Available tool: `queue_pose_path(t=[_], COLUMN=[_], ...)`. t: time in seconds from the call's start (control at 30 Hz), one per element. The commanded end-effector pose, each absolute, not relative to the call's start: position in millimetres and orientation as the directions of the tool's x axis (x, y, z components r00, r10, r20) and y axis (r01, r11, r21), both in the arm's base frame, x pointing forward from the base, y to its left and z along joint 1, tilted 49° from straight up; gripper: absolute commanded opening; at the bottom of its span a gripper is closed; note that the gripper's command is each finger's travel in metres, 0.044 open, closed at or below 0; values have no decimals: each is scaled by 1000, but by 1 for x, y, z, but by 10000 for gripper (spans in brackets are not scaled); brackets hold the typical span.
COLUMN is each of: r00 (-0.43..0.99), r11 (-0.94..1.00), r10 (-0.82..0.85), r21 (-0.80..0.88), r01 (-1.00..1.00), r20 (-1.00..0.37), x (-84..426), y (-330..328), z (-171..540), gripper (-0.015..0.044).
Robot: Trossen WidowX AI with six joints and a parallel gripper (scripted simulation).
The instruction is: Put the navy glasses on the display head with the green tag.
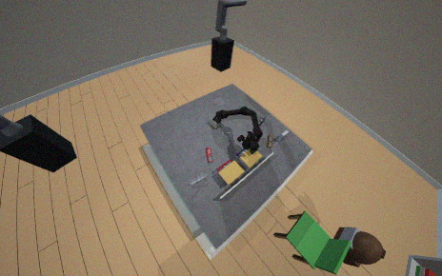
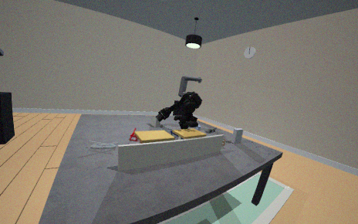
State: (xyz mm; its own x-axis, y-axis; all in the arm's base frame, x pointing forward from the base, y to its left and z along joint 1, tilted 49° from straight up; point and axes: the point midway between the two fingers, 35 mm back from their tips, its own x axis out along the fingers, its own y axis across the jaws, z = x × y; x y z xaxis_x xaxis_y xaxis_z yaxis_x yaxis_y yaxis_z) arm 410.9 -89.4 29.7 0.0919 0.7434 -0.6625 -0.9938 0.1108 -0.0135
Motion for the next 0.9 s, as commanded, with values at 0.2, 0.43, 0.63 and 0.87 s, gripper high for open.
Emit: queue_pose_path(t=[0.2,0.43,0.63,0.87], r00=[95,92,92,93], r11=[114,111,111,112], r10=[745,744,744,743], r21=[-14,-13,-13,-14], r01=[-993,-994,-994,-994], r20=[-661,-662,-662,-662], x=[412,411,411,411], y=[-87,-87,-87,-94], z=[28,27,27,33], gripper=[0,53,107,107])
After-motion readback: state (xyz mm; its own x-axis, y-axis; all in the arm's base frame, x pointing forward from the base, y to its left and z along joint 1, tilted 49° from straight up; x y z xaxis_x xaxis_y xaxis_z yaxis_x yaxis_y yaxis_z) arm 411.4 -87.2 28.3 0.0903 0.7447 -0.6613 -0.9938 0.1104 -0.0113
